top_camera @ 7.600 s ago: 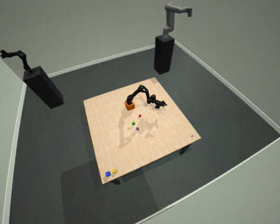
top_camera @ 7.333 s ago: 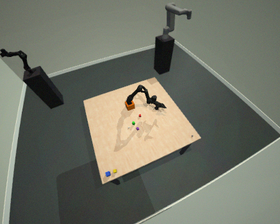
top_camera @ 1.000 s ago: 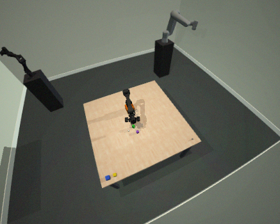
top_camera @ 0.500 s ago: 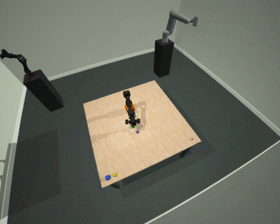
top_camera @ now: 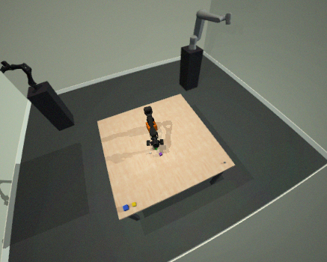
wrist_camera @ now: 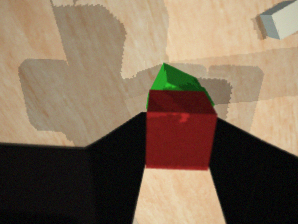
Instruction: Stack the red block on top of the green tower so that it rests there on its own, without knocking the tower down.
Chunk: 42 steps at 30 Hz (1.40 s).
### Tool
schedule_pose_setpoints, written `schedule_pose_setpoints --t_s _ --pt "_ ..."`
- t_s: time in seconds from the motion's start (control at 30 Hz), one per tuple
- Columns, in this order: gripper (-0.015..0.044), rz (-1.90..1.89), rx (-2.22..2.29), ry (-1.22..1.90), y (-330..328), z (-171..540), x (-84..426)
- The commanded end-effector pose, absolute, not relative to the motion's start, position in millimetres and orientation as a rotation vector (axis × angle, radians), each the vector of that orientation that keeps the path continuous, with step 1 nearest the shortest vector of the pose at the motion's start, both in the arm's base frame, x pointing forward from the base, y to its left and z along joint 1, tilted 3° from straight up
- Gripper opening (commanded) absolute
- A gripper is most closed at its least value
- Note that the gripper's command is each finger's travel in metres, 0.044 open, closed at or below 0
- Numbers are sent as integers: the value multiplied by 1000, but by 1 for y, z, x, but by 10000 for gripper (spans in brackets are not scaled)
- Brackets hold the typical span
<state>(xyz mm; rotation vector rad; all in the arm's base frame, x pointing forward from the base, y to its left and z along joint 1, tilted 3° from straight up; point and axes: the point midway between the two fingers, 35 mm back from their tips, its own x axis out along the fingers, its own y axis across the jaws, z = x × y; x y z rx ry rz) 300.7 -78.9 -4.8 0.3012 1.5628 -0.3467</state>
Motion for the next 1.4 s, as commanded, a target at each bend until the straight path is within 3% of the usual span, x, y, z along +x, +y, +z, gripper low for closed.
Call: schedule_pose_setpoints --t_s 0.0,0.4,0.97,1.37 --pt "0 -347 293 1563 -80 -5 301" --pt "0 -347 293 1563 -80 -3 301" --pt "440 -347 301 1562 -79 -5 301" --pt "440 -347 301 1562 -79 -5 301"
